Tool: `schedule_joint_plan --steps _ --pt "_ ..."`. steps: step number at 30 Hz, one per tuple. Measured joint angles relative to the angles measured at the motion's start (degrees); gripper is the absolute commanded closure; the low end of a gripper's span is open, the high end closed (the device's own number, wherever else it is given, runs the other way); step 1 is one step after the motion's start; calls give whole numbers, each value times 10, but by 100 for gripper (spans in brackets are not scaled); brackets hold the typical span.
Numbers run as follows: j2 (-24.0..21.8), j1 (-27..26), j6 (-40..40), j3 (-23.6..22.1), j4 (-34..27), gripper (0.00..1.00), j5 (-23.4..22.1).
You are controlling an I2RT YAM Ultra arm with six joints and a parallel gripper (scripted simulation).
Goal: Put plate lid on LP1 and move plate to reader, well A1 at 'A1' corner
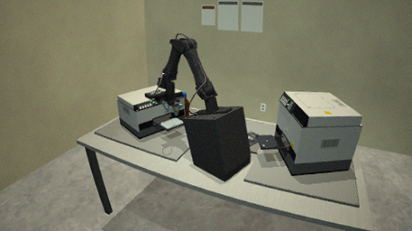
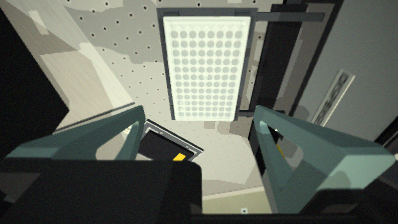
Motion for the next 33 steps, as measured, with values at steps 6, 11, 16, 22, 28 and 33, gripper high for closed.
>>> schedule_joint_plan --steps 6,11,16,22,28,33 --pt "10 0 0 0 16 0 0" --pt "21 0 0 -2 26 0 0" --pt "35 0 0 -2 39 0 0" --pt "41 0 0 -2 52 0 0" --pt "59 0 0 -4 67 0 0" --pt "71 0 0 -5 78 0 0"
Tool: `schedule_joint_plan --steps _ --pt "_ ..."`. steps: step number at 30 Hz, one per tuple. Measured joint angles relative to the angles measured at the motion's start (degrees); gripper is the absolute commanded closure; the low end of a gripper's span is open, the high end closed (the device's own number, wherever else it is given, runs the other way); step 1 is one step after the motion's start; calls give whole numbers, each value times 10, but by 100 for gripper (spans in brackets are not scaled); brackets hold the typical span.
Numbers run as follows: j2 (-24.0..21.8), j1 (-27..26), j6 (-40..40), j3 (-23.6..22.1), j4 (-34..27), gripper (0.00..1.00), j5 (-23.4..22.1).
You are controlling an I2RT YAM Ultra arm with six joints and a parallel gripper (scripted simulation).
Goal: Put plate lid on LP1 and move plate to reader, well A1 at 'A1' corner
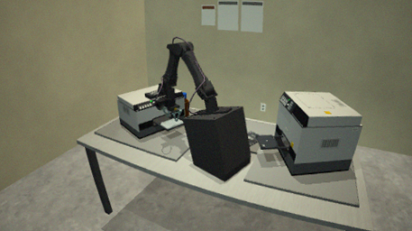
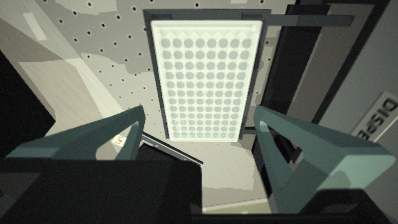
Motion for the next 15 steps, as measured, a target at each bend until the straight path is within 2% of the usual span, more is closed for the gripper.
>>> schedule_joint_plan --steps 15 --pt "31 0 0 0 34 0 0"
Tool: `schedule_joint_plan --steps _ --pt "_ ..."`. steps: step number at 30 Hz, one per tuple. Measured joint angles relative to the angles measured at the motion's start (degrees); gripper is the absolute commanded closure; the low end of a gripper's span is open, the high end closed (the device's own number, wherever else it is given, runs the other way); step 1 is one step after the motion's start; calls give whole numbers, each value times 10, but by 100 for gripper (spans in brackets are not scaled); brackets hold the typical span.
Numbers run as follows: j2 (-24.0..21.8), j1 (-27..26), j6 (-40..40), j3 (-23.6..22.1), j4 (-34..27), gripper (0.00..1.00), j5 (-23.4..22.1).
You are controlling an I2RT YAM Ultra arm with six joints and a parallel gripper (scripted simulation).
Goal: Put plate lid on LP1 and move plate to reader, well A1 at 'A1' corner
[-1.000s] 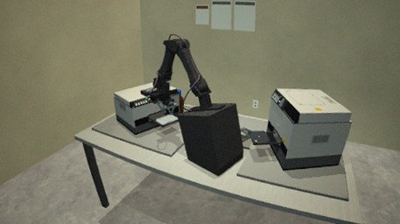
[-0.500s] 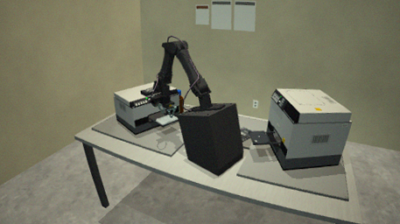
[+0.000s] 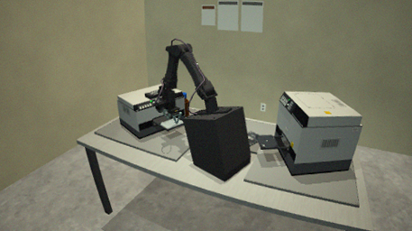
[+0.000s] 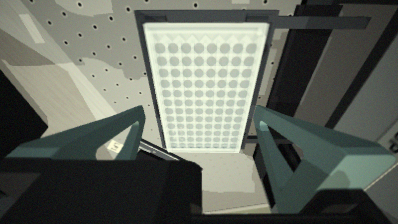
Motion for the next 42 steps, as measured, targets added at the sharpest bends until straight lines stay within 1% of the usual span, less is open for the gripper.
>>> schedule_joint_plan --steps 6,10,21,36,42 --pt "7 0 0 0 12 0 0" --pt "21 0 0 0 20 0 0" --pt "21 0 0 0 25 0 0" --pt "38 0 0 3 37 0 0" --pt "38 0 0 3 39 0 0"
